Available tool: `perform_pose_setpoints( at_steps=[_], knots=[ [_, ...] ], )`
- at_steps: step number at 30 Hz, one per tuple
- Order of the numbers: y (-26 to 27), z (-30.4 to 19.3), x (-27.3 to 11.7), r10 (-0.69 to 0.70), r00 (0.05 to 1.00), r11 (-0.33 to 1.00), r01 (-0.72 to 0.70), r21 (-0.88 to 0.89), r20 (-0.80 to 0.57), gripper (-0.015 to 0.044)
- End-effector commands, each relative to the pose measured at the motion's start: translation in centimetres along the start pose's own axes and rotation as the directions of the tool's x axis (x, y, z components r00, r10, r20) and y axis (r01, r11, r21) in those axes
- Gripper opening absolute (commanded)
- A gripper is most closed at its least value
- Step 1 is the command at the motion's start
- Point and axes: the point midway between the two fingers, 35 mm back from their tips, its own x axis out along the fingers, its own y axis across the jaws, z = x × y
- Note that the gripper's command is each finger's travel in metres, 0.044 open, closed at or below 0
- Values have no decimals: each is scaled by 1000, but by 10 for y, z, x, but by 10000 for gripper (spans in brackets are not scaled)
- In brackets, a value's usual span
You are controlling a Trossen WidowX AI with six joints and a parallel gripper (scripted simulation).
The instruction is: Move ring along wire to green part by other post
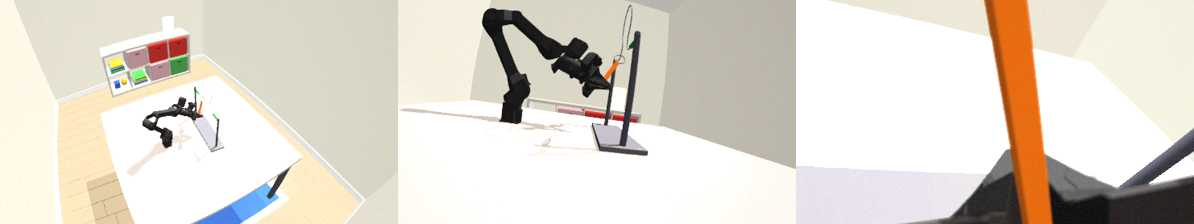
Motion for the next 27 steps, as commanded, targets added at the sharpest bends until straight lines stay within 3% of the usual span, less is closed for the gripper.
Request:
perform_pose_setpoints(
  at_steps=[1, 12, 27],
  knots=[
    [14, 5, -3, 41, 999, 994, -40, 103, -3, -150],
    [48, 12, -11, 136, 991, 950, -128, 286, -7, -150],
    [74, 23, -19, 192, 981, 903, -176, 393, -1, -150]
  ],
)
